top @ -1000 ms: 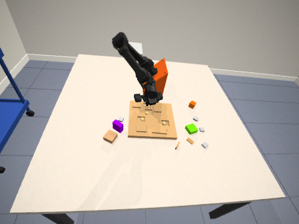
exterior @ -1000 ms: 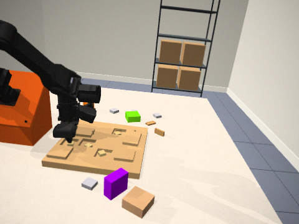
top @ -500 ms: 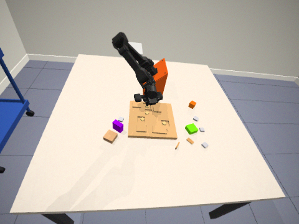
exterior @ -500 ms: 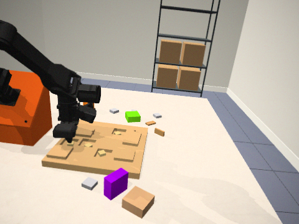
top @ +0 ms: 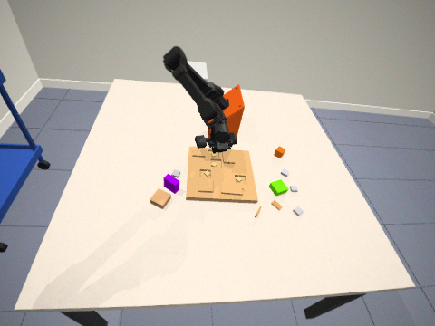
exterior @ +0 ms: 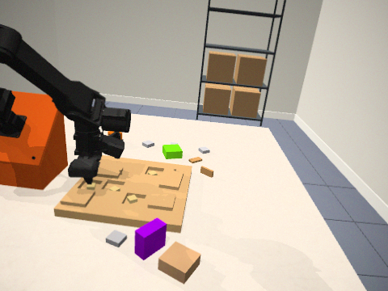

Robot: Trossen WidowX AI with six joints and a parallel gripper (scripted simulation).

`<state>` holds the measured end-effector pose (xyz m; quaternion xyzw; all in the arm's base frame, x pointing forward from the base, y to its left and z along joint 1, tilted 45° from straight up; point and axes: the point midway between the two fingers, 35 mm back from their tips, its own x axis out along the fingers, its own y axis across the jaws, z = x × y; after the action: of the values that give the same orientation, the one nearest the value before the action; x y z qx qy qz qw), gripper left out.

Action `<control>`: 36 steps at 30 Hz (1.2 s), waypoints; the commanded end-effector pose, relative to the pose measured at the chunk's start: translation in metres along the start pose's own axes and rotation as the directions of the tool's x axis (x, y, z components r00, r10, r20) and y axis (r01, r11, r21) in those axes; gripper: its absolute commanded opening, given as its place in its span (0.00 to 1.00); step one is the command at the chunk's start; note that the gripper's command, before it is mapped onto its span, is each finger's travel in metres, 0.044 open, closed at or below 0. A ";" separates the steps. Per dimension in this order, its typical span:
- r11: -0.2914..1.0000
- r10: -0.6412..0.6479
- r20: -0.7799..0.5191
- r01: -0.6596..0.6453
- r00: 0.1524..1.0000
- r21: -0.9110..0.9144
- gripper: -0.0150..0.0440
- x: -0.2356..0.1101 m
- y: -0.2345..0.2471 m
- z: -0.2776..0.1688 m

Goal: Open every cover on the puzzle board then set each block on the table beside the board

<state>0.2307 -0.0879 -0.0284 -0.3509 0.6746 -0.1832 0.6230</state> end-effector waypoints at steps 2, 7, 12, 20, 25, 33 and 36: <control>1.000 0.000 0.004 -0.001 1.000 0.008 0.25 -0.007 -0.001 0.003; 1.000 0.003 0.001 -0.003 1.000 0.002 0.48 -0.017 0.001 0.003; 1.000 0.004 0.003 -0.004 1.000 0.005 0.50 -0.039 0.000 0.004; 1.000 0.002 0.004 -0.002 1.000 0.008 0.50 -0.059 -0.001 0.003; 1.000 0.003 0.004 -0.003 1.000 0.008 0.50 -0.052 0.000 0.004; 0.995 0.003 0.004 -0.003 1.000 0.095 0.50 -0.050 0.000 0.004; 0.990 0.003 0.004 -0.003 1.000 0.143 0.50 -0.049 0.000 0.004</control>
<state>0.2333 -0.0522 0.0072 -0.3185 0.6643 -0.2152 0.6411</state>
